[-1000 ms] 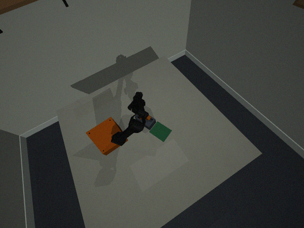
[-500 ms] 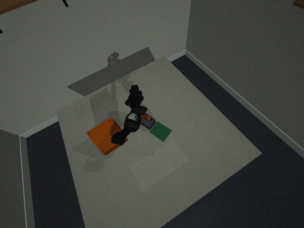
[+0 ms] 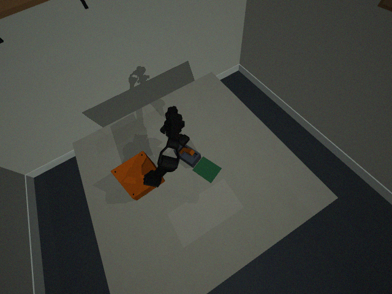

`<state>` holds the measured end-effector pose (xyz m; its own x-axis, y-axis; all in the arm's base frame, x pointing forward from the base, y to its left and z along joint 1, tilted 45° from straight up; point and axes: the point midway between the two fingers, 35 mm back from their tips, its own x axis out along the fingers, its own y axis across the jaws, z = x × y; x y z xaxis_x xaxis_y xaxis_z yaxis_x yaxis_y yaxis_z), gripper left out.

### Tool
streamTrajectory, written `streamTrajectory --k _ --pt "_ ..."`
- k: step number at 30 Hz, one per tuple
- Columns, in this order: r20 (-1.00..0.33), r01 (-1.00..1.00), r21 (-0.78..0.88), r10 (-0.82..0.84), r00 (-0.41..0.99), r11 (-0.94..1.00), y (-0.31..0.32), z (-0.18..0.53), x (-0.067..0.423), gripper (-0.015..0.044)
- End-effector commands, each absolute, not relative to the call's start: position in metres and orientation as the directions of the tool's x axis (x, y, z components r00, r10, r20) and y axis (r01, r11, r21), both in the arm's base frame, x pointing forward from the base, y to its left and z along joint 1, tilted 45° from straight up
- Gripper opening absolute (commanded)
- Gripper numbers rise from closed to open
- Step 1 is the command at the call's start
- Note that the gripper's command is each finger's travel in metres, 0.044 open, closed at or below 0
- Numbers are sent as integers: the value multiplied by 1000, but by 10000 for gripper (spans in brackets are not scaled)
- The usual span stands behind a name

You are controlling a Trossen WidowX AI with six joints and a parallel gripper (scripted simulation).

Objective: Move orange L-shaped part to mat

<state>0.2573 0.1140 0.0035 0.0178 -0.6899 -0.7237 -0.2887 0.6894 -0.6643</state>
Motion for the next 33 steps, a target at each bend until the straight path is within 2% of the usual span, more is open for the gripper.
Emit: streamTrajectory --k 1,13,15,17,21,27,30,33 --pt "-724 -291 -664 -689 20 689 115 3 258 180" --pt "-724 -291 -664 -689 20 689 115 3 258 180" --pt "-724 -239 -673 -689 20 700 113 5 259 233" --pt "-725 -119 -686 -689 19 718 109 9 262 280" --pt "-724 263 -662 -689 16 702 97 22 271 280" --pt "-722 790 -419 -692 10 448 75 44 283 280" --pt "-720 936 -239 -694 7 258 64 55 288 280" --pt "-719 958 -194 -694 6 210 61 57 289 280"
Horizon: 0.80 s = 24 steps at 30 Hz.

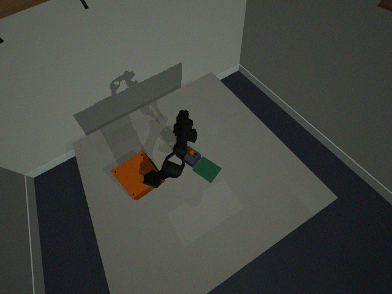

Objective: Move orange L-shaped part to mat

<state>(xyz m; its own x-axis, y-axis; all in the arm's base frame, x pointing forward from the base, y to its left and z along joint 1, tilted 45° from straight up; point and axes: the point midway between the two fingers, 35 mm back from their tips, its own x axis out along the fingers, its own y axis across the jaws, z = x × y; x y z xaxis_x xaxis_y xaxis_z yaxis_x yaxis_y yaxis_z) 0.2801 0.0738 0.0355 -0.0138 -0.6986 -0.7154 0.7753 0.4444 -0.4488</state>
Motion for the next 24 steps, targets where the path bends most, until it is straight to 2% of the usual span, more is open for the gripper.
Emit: streamTrajectory --k 1,24 --pt "-719 958 -194 -694 6 210 61 57 289 280" --pt "-719 958 -194 -695 7 210 33 28 290 280"
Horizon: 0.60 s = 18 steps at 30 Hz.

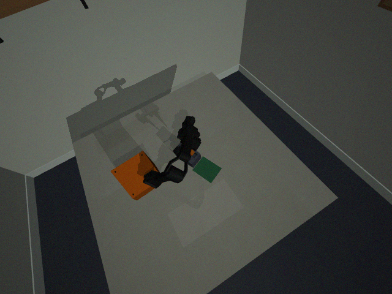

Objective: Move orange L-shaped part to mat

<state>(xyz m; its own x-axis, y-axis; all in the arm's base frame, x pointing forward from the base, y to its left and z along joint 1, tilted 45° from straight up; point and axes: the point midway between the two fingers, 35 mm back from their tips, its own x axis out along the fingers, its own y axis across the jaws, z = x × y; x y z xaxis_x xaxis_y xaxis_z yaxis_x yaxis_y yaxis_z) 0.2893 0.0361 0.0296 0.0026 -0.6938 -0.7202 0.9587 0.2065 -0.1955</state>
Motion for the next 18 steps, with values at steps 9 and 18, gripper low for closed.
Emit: streamTrajectory --k 9,18 --pt "-719 958 -193 -695 7 210 23 17 290 280" --pt "-718 958 -193 -696 7 210 12 7 290 280"
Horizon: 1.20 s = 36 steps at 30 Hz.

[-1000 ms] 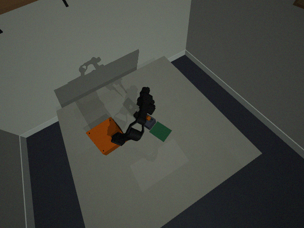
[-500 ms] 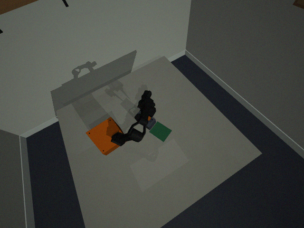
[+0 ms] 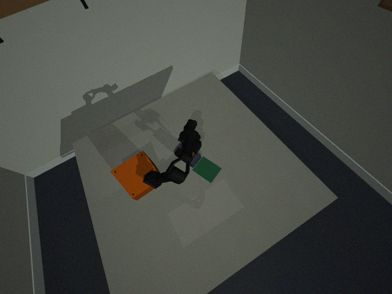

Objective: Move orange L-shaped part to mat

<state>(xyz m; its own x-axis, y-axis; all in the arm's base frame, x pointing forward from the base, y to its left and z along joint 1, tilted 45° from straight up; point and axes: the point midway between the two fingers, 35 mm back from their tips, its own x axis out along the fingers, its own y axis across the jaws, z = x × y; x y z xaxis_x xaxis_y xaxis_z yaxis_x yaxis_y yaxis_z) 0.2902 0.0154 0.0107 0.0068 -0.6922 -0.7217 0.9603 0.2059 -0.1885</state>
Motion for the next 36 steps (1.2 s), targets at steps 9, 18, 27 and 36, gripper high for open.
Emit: streamTrajectory --k 9,18,27,36 --pt "-721 960 -189 -693 6 205 8 4 290 228" --pt "-721 960 -189 -693 6 205 8 4 290 109" --pt "-721 960 -189 -693 6 205 8 4 290 0" --pt "-720 960 -190 -694 6 206 13 8 290 0"
